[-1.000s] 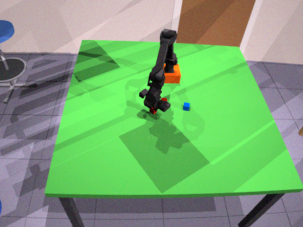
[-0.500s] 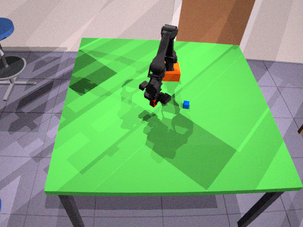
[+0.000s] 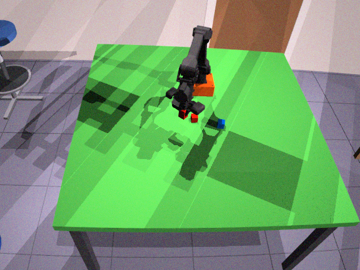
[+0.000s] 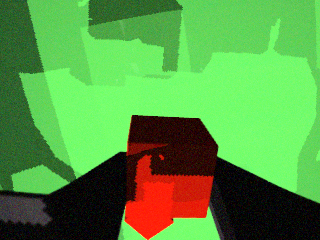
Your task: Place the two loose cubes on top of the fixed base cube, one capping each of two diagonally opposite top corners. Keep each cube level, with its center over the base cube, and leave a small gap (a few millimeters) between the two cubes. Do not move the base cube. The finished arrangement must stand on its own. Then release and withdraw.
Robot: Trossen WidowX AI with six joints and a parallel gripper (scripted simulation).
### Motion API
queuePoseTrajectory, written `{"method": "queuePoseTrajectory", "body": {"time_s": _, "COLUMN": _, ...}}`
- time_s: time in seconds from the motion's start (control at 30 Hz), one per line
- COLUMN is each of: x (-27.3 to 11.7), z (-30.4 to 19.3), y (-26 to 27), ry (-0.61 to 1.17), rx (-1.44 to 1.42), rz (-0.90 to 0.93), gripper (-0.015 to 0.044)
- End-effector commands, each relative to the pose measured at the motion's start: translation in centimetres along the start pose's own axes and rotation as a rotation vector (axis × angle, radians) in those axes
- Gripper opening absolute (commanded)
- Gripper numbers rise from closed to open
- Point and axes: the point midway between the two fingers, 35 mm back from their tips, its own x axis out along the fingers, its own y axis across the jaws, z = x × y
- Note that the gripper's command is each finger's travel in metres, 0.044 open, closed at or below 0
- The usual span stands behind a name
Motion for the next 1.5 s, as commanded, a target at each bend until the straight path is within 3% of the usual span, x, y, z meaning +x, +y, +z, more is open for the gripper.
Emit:
{"method": "queuePoseTrajectory", "body": {"time_s": 0.0, "x": -0.4, "z": -0.2, "y": 0.2, "ry": 0.003, "rx": -0.01, "rz": 0.004, "gripper": 0.0105}}
{"method": "queuePoseTrajectory", "body": {"time_s": 1.47, "x": 2.2, "z": -9.3, "y": 10.7, "ry": 0.005, "rx": -0.795, "rz": 0.02, "gripper": 0.0105}}
